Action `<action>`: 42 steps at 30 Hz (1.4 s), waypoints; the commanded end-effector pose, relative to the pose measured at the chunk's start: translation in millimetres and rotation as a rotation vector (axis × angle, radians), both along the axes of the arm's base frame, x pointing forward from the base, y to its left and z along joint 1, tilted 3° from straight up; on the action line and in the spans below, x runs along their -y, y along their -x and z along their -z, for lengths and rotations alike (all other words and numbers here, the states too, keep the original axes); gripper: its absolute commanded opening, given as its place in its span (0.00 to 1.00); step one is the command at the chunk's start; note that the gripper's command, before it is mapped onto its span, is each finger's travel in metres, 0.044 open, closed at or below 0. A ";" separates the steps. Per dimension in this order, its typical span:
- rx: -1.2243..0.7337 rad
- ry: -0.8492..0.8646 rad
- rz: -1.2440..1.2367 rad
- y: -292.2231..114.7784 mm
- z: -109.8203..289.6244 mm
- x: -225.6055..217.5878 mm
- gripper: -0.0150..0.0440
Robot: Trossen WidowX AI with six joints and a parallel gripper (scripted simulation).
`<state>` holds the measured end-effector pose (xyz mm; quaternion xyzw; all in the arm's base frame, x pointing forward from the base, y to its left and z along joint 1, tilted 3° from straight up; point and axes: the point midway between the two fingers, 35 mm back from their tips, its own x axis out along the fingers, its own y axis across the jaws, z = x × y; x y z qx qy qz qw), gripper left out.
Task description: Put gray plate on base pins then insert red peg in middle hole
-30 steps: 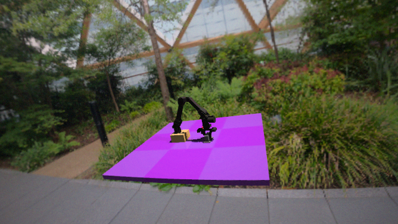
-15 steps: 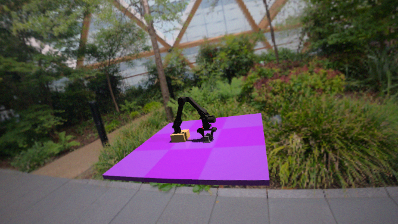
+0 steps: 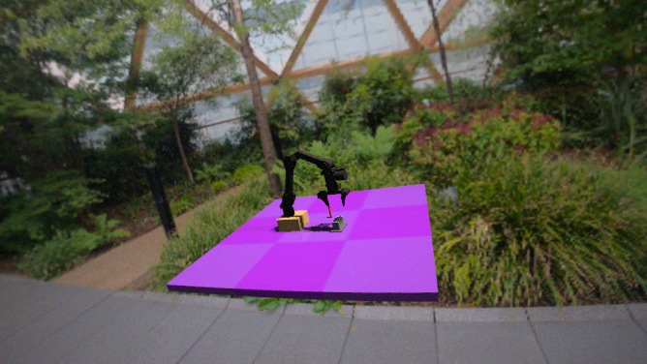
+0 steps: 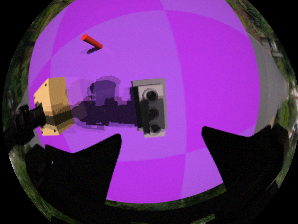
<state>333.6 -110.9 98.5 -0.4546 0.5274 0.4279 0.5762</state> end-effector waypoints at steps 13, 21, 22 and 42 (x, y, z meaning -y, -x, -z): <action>-0.029 -0.049 0.506 8.3 -12.7 -45.6 1.00; -0.045 -0.094 1.137 23.2 -14.8 -97.0 1.00; -0.047 -0.099 1.216 25.6 -14.9 -103.0 1.00; -0.076 -0.164 2.269 70.9 -13.7 -177.4 1.00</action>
